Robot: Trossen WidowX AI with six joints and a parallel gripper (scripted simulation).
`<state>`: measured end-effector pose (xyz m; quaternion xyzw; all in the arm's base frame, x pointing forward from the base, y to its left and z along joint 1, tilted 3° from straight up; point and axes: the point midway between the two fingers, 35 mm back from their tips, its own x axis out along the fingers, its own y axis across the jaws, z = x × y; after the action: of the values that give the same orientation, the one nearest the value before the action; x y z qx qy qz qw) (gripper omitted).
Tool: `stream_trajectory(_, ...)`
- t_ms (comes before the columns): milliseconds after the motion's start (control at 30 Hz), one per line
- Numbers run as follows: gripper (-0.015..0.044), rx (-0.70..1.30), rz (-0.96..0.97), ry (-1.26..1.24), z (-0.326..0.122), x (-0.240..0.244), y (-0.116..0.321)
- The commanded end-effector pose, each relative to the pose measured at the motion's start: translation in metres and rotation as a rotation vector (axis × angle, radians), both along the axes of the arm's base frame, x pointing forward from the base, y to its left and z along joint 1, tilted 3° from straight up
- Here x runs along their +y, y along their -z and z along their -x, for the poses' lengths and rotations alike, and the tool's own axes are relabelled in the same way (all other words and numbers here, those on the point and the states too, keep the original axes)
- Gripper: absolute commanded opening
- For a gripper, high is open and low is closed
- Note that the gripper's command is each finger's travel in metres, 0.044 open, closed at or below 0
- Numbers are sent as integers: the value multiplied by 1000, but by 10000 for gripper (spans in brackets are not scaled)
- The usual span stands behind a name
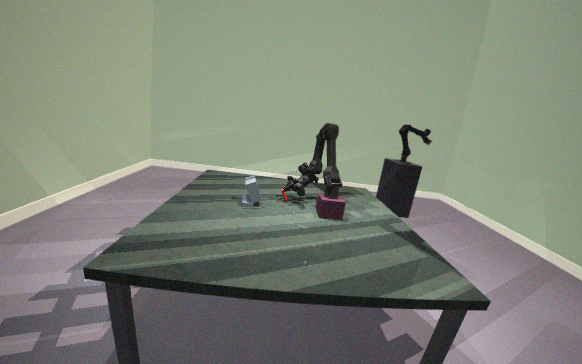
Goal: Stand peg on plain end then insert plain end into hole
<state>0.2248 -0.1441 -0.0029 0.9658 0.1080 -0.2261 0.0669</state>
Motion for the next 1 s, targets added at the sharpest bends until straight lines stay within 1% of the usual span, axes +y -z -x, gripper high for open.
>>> stream_trajectory(0,50,-39,-14,-4,4,1,1)
stream_trajectory(900,50,-264,-71,-22,22,-3,5)
stream_trajectory(967,50,-253,-68,-21,21,-3,4)
